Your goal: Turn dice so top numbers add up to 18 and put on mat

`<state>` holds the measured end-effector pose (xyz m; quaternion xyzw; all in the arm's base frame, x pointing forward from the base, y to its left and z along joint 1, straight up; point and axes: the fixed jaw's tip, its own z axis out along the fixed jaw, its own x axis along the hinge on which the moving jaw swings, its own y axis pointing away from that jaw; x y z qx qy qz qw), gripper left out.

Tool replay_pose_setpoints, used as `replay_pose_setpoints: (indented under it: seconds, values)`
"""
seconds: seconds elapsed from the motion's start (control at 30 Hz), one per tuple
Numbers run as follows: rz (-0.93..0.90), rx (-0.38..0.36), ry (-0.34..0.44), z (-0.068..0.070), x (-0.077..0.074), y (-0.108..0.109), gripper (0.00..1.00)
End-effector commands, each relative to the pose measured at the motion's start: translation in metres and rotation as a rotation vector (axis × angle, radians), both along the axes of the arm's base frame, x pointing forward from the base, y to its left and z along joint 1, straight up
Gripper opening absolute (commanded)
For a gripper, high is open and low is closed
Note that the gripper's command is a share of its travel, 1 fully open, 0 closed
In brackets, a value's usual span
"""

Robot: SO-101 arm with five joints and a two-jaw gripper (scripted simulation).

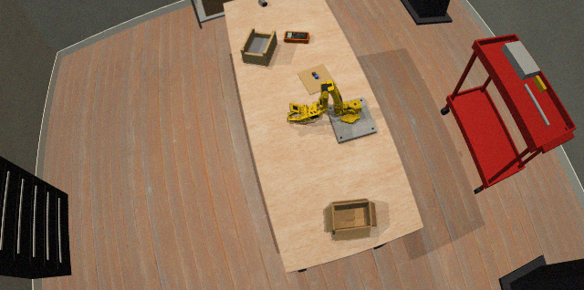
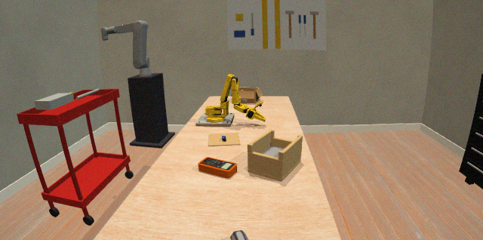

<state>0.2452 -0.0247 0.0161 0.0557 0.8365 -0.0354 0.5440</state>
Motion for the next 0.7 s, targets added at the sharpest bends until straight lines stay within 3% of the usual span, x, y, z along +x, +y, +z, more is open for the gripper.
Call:
replay_pose_setpoints:
  seconds: [0.0,0.67]
  values:
    - [-0.011,0.009,-0.009,-0.0015,0.0009,-0.0017,0.0]
    - [-0.011,0.009,-0.009,-0.0093,0.0007,-0.0017,0.0]
